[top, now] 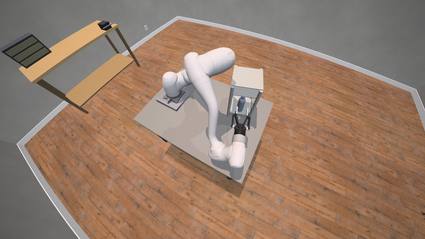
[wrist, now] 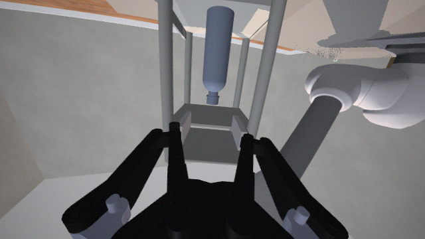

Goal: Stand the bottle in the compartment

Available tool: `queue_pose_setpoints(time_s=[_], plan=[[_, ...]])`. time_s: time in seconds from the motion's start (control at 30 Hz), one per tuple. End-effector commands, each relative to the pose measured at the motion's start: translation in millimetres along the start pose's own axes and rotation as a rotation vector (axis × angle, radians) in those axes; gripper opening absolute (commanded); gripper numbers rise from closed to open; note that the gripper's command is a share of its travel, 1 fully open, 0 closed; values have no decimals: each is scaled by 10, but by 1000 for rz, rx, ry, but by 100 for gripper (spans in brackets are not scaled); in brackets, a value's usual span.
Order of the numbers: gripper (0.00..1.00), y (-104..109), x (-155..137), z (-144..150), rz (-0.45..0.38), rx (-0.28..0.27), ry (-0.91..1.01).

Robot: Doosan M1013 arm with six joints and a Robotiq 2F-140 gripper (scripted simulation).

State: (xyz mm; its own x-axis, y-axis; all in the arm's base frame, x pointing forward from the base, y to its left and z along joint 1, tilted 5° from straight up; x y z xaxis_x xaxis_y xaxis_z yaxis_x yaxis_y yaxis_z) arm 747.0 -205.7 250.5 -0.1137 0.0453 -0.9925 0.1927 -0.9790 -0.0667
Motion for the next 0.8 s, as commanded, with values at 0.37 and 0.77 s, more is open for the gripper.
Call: queue_pose_setpoints(time_s=[0.37, 0.77], plan=[[48, 0, -285, 45, 0, 0, 0], [48, 0, -344, 54, 0, 0, 0]])
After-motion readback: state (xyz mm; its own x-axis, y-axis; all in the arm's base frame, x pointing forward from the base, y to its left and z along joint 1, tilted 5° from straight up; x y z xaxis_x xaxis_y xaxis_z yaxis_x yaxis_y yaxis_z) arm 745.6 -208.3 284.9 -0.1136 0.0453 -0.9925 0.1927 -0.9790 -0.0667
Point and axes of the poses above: the point where the finger pads meet when closed, its own y axis back along the fingers, its own z axis across the jaws, x = y × z, the point moved 10 cm from there along y, back along the fingers, and after that the axes turned 9 degrees about -y, right-handed, at the moved point
